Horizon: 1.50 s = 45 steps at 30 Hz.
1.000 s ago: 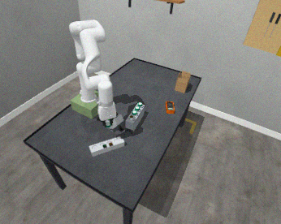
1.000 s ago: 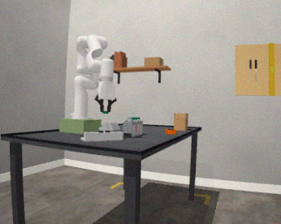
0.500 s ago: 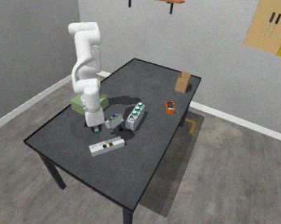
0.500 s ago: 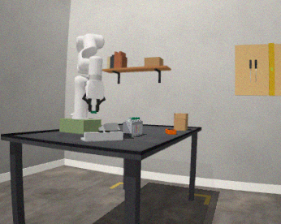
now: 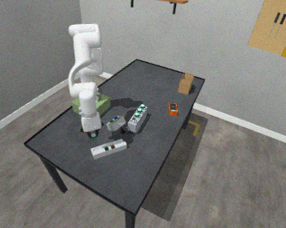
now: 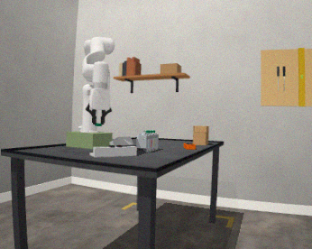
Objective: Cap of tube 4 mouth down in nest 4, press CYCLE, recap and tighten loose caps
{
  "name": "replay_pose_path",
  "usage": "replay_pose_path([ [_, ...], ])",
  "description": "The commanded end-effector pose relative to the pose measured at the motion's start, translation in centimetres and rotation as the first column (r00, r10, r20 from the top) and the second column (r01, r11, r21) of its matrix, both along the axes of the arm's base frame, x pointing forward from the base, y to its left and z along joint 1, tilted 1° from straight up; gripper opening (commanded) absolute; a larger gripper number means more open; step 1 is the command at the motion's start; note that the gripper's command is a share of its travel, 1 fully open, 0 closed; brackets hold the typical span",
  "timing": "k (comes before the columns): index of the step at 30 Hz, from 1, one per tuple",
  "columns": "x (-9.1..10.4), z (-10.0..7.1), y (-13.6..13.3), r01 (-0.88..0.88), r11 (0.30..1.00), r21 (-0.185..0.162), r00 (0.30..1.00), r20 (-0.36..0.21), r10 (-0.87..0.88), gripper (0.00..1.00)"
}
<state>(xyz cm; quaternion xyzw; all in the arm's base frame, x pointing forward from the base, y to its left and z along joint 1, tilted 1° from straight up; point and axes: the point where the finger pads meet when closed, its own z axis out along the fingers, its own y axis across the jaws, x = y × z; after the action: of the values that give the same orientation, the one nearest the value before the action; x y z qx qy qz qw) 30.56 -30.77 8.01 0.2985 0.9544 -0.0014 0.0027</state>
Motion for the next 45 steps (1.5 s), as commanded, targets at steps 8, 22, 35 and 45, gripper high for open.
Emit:
replay_pose_path([
  [8, 0.1, -4.8, -0.1, 0.0, 1.0, 0.007, 1.0, 0.011, 0.0, 0.0],
  [22, 0.3, -10.8, -0.1, 0.0, 1.0, 0.007, 1.0, 0.011, 0.0, 0.0],
  [35, 0.4, -12.6, -0.2, 0.0, 1.0, 0.007, 1.0, 0.011, 0.0, 0.0],
  [45, 0.4, -12.6, -0.2, 0.0, 1.0, 0.007, 1.0, 0.011, 0.0, 0.0],
])
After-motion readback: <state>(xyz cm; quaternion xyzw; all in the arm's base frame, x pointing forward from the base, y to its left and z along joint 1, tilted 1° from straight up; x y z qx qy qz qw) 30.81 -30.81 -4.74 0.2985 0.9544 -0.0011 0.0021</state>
